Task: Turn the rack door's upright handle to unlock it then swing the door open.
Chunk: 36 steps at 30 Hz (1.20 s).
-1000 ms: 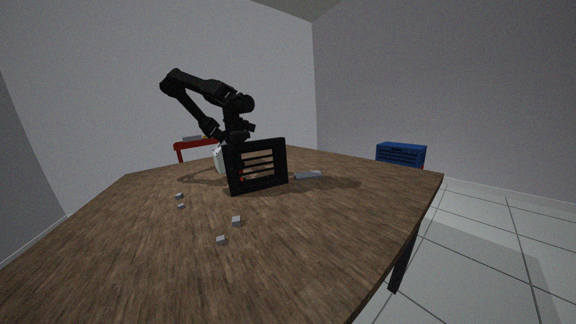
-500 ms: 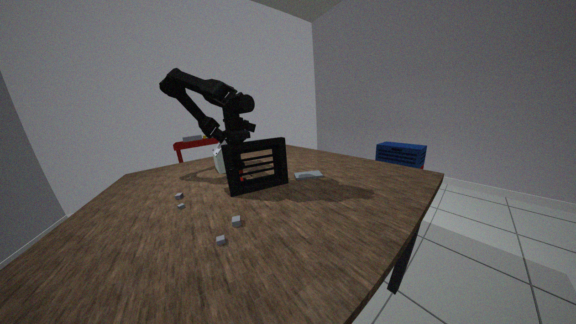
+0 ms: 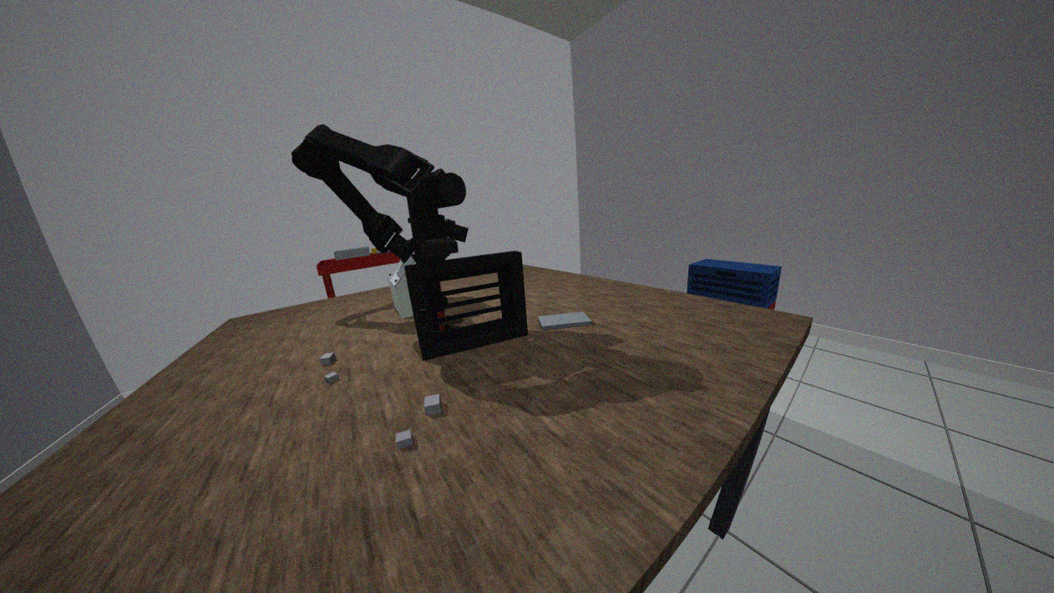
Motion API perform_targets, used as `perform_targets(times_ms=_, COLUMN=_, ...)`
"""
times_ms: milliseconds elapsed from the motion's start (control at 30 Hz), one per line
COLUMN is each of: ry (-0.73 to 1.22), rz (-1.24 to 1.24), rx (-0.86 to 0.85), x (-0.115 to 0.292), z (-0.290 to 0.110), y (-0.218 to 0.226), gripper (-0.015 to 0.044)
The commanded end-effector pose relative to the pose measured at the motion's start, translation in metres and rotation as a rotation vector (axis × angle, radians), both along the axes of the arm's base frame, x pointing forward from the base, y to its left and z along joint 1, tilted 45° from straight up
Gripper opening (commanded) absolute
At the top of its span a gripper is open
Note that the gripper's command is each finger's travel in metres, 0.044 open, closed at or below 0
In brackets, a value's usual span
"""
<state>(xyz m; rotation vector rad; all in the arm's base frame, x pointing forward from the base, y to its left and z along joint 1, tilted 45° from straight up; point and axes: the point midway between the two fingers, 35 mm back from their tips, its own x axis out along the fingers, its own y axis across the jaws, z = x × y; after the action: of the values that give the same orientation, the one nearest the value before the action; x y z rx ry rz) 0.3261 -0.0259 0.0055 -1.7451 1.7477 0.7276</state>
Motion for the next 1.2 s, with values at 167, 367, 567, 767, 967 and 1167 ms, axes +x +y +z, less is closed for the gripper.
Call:
perform_targets(times_ms=167, ry=-0.072, rz=-0.074, rx=-0.002, x=-0.004, z=-0.001, y=0.002, gripper=0.0027)
perform_targets(times_ms=367, ry=-0.154, rz=-0.159, rx=-0.001, x=-0.008, z=-0.004, y=0.004, gripper=0.0027)
perform_targets(times_ms=567, ry=-0.232, rz=-0.240, rx=-0.001, x=-0.013, z=-0.006, y=0.007, gripper=0.0027)
perform_targets(times_ms=767, ry=-0.306, rz=-0.317, rx=0.000, x=-0.020, z=-0.010, y=0.011, gripper=0.0027)
perform_targets(times_ms=967, ry=-0.375, rz=-0.388, rx=0.001, x=-0.027, z=-0.015, y=0.015, gripper=0.0027)
perform_targets(times_ms=1167, ry=-0.441, rz=-0.456, rx=0.001, x=-0.035, z=-0.020, y=0.021, gripper=0.0027)
